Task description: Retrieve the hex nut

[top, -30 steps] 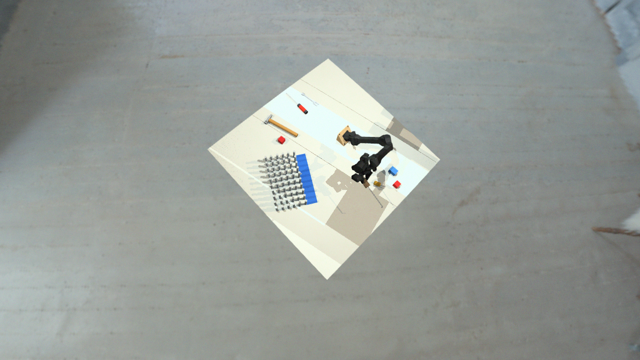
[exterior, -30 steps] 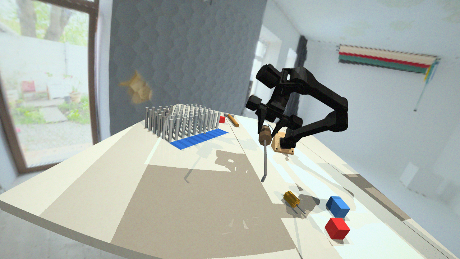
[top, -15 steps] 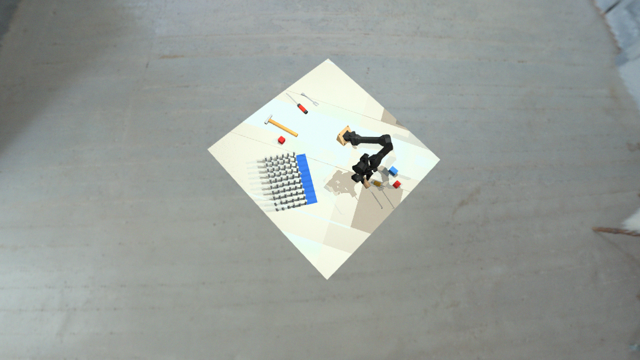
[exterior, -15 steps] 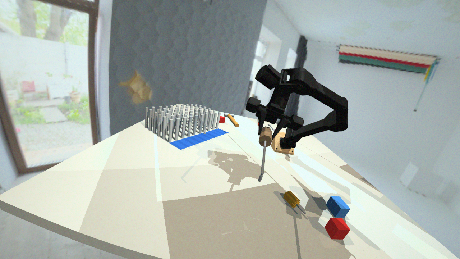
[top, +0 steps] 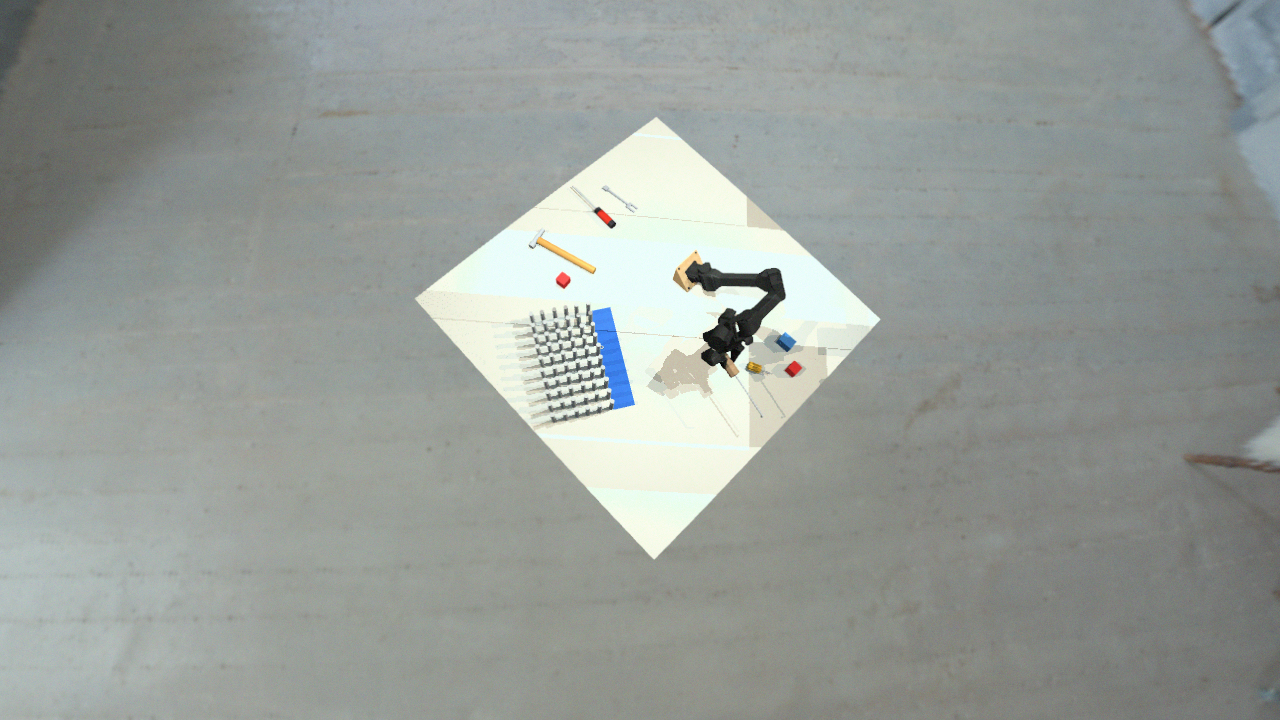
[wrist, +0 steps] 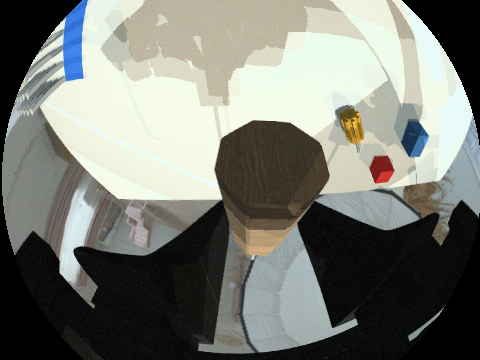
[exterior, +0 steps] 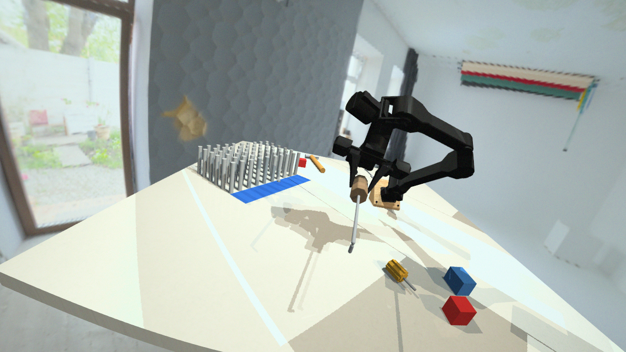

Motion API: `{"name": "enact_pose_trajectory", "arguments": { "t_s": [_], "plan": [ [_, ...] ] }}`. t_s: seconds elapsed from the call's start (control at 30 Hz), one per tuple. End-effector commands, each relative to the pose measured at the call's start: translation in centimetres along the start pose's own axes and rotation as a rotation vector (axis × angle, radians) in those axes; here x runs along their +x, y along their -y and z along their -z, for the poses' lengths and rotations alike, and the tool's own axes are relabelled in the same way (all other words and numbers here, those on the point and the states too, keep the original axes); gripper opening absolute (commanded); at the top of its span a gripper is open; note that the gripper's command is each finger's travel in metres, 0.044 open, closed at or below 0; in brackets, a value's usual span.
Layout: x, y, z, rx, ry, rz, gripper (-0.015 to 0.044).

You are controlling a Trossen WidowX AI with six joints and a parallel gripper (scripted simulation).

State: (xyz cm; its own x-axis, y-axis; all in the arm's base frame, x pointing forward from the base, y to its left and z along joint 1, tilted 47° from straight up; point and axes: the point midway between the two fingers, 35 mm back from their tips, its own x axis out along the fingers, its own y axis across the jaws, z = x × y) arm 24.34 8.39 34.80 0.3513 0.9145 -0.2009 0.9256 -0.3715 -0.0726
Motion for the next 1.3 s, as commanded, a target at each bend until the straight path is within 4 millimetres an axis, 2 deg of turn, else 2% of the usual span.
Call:
{"name": "enact_pose_trajectory", "arguments": {
  "t_s": [0.0, 1.27],
  "plan": [
    [0.2, 0.0, -0.2, 0.005, 0.006, 0.001, 0.0000],
    [2.1, -0.4, -2.0, -0.003, 0.048, 0.015, 0.0000]
  ]
}}
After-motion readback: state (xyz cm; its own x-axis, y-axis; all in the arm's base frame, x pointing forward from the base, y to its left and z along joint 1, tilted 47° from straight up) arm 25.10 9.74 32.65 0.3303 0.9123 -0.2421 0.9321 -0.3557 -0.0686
